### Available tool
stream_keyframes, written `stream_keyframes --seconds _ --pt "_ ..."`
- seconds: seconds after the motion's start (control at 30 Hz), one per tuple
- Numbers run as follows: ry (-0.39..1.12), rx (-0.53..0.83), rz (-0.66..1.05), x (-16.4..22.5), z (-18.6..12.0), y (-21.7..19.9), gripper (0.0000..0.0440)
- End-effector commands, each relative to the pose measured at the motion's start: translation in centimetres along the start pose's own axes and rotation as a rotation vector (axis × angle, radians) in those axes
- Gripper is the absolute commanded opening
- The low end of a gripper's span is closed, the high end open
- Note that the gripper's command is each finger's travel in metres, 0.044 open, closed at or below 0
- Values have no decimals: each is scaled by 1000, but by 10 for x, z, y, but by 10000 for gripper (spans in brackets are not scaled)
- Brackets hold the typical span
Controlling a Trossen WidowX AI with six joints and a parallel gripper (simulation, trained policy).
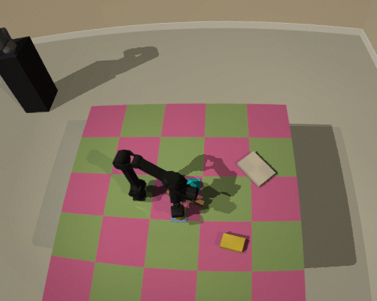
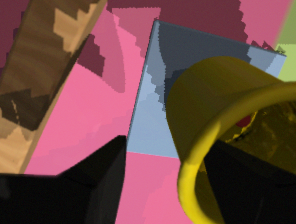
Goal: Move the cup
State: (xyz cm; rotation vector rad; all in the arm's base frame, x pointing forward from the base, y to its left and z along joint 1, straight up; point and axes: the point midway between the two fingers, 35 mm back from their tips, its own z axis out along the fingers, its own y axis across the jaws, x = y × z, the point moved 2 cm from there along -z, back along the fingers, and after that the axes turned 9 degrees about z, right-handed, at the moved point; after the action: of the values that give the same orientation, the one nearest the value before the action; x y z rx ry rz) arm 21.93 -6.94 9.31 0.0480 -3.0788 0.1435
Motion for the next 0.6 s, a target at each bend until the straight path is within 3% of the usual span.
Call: stream_keyframes --seconds 0.0,0.27,0.57 --pt "9 -7 -34 1 10 0 174" --pt "7 -1 -123 0 12 -4 4" --pt "-30 -6 -169 -6 -8 -6 17"
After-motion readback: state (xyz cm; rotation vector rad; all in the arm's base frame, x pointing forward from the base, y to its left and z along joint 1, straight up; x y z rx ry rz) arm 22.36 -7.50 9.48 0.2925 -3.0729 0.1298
